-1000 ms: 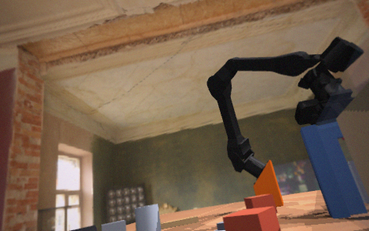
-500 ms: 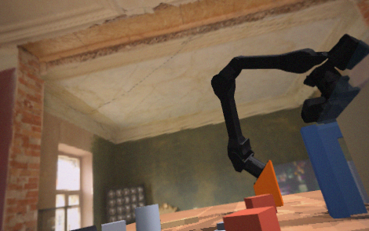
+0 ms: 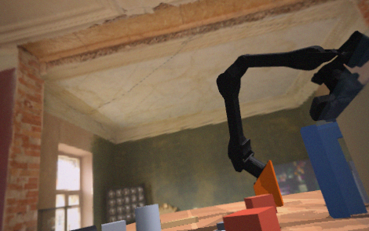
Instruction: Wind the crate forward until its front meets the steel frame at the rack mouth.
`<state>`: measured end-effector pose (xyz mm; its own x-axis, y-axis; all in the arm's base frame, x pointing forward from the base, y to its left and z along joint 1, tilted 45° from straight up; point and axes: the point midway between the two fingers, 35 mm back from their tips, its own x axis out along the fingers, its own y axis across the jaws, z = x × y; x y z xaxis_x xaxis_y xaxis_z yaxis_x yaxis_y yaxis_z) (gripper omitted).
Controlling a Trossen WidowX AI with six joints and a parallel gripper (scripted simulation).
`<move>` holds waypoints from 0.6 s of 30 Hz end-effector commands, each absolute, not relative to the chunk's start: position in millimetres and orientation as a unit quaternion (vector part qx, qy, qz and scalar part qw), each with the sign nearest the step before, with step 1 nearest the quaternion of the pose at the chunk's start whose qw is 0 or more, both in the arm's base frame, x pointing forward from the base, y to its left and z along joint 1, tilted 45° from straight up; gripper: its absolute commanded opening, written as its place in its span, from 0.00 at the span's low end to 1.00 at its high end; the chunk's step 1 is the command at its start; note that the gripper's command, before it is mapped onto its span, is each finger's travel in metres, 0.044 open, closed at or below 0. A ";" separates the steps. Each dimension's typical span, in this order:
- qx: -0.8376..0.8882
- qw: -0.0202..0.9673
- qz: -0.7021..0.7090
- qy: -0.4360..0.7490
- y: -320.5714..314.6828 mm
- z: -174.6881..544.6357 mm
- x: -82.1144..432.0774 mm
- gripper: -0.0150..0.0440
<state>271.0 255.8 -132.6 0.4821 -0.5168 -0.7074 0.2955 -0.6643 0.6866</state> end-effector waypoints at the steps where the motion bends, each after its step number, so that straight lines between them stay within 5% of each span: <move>1: 0.760 0.396 -0.512 -0.061 268.3 -148.4 260.8 0.25; 18: 0.760 0.395 -0.512 -0.060 282.3 -161.7 251.1 0.25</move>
<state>264.3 274.0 -148.4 0.4900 -0.5105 -0.7066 0.2899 -0.6690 0.6844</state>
